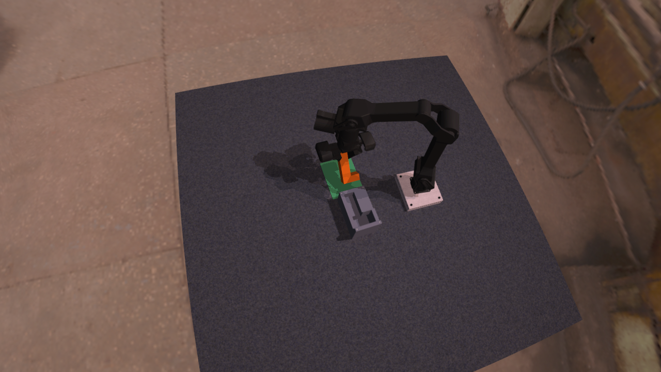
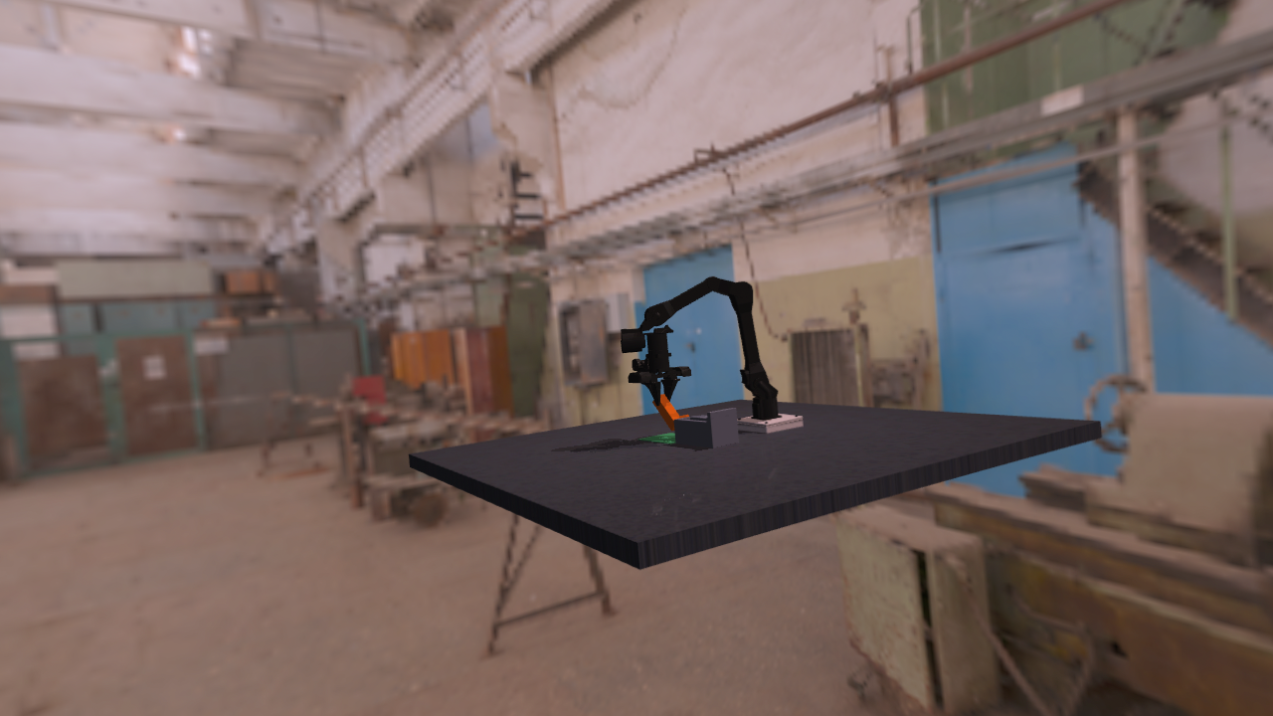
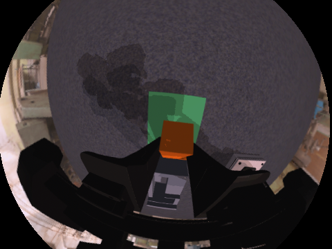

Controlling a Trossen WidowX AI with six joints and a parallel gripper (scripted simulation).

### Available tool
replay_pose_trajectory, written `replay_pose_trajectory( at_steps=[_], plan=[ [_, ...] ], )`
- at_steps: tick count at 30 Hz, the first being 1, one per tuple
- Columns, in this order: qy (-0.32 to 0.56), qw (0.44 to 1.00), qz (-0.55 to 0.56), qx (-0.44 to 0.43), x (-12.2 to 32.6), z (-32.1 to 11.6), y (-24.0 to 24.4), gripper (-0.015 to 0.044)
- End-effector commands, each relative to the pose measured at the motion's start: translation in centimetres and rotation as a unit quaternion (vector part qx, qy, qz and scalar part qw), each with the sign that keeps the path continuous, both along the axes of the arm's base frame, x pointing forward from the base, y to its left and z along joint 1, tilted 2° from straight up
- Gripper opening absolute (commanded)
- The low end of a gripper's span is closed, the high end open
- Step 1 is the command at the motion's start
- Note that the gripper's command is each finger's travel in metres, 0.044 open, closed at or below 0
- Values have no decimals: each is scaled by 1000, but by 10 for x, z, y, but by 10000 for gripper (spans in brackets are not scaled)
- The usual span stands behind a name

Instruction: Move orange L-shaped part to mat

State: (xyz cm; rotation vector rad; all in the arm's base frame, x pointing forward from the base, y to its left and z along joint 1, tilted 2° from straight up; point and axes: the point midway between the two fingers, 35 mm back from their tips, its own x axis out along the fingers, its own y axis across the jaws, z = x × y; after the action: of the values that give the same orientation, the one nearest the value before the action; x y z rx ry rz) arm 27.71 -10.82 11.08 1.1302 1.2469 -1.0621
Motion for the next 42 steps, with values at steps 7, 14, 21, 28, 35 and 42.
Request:
replay_pose_trajectory(
  at_steps=[7,14,21,28,35,42],
  plan=[
    [0,1000,0,1,1,-16,0,0],
    [0,1000,0,1,1,-23,1,0],
    [0,1000,0,1,1,-23,1,0],
    [1,1000,1,0,0,-22,1,0],
    [1,1000,1,0,0,-22,1,184],
    [1,1000,1,0,2,6,-1,368]
  ],
)
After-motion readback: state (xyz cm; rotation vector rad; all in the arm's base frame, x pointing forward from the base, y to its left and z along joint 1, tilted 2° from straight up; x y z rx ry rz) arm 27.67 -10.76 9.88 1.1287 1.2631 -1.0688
